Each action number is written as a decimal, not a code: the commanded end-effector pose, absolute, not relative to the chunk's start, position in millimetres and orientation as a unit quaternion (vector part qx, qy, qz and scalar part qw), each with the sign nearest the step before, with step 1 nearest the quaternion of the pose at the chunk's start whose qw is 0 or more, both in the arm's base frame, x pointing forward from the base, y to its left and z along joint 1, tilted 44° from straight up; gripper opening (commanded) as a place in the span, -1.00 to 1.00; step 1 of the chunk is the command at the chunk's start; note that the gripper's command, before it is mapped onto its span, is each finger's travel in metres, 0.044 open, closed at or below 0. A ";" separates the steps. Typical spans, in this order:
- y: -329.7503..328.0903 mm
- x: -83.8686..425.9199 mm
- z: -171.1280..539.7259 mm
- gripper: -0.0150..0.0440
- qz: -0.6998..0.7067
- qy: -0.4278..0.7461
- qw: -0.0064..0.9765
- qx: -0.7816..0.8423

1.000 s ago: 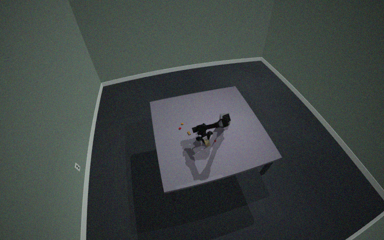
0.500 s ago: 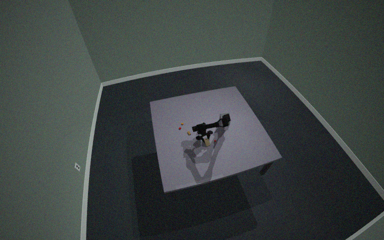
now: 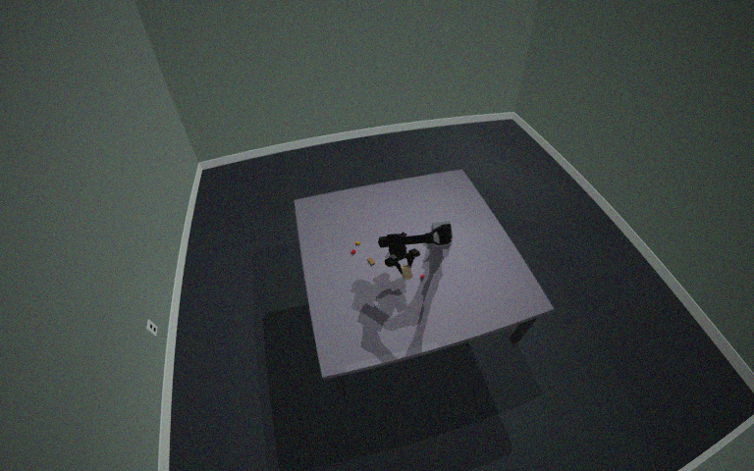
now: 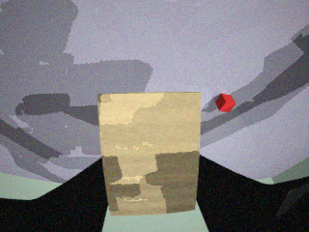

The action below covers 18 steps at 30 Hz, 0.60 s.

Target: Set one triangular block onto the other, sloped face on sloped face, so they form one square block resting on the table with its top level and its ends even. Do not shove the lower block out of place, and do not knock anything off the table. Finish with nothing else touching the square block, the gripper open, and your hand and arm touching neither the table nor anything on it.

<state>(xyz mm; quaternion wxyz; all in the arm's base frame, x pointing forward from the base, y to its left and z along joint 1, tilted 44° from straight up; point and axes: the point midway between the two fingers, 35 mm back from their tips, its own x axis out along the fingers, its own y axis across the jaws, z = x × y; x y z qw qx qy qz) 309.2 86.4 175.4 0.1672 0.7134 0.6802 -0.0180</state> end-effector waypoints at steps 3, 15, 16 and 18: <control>73.3 302.1 195.8 -0.49 -0.022 0.674 0.170 0.719; 75.7 301.0 192.2 -0.49 0.028 0.676 0.243 0.696; 76.0 300.5 192.1 -0.49 0.038 0.675 0.256 0.690; 76.5 299.7 192.1 -0.49 0.057 0.675 0.283 0.679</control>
